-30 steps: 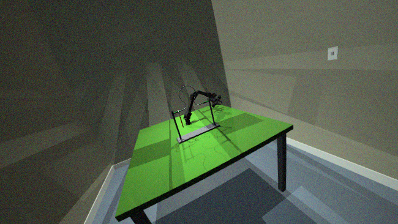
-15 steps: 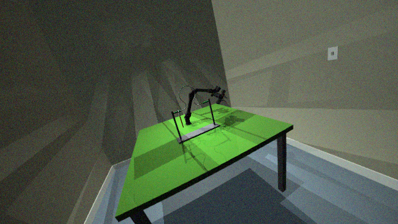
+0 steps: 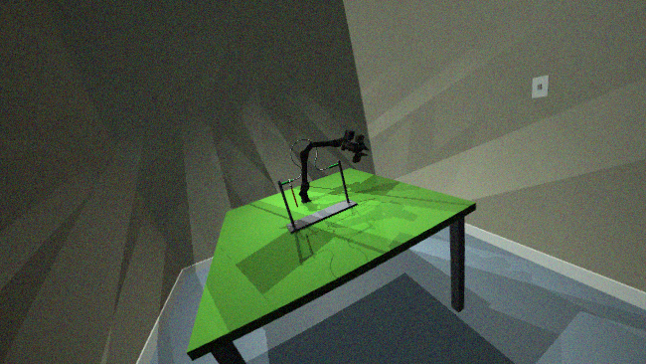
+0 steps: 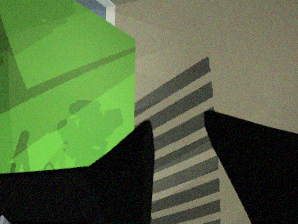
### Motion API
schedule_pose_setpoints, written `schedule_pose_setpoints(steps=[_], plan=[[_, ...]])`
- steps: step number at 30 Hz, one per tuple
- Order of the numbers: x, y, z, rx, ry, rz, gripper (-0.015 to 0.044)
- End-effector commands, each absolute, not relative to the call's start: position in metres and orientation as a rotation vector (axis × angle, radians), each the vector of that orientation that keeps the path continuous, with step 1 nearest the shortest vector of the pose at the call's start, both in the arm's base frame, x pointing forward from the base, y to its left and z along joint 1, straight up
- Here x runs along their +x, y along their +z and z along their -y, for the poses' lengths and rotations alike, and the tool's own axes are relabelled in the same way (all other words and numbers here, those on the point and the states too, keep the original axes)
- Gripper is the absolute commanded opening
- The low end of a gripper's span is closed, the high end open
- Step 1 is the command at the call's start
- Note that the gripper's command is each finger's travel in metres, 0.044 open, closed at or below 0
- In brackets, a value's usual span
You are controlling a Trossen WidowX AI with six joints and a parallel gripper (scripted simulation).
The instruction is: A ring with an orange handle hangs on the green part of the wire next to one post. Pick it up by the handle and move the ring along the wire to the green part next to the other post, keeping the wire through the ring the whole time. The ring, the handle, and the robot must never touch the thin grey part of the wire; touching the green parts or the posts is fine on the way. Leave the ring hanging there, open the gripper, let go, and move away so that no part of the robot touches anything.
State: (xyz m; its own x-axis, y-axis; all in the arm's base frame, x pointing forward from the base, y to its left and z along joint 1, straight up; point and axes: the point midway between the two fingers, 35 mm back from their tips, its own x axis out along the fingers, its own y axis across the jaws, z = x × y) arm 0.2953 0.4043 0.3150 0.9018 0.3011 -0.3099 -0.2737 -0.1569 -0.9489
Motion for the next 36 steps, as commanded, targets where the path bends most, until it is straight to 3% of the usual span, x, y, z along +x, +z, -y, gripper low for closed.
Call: schedule_pose_setpoints(steps=[1,19,36], plan=[[0.319,0.339,-0.380,-1.565,0.450,0.027,0.0160],[0.405,0.464,-0.212,-1.268,0.085,0.117,0.0160],[0.410,0.547,-0.028,-1.219,-0.301,0.164,0.0160]])
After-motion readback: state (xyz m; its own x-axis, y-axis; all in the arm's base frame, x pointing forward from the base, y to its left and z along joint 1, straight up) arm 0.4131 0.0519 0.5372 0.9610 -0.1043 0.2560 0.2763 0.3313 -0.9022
